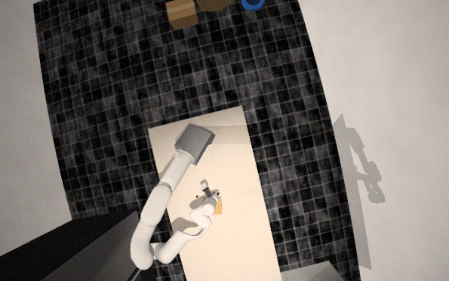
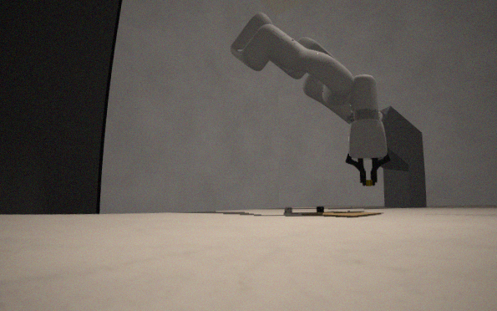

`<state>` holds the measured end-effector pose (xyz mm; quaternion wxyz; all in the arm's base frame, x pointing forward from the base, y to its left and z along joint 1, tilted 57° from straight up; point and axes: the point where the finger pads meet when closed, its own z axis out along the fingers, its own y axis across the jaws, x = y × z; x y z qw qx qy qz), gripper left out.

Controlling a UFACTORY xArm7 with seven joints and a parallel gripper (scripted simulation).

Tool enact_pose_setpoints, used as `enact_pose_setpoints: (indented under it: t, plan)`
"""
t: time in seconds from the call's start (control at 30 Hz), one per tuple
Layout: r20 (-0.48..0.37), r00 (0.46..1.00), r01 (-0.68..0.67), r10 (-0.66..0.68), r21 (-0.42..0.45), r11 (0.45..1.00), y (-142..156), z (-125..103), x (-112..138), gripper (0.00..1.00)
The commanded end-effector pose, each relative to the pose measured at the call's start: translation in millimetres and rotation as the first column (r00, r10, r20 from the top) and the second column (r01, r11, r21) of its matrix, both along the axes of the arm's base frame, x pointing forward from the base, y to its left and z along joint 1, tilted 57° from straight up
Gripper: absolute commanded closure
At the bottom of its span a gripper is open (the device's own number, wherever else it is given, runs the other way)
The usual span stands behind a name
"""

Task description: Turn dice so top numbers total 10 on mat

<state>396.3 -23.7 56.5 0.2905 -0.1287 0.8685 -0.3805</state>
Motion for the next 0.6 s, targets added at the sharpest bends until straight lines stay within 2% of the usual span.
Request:
enact_pose_setpoints:
  t: [0.0, 0.57]
  plan:
    - [0.0, 1.0, 0.003, -0.003, -0.001, 1.0, 14.2, 15.9, -14.6, 0.89]
    - [0.007, 1.0, 0.009, -0.009, 0.006, 1.0, 16.4, 17.8, -16.0, 0.89]
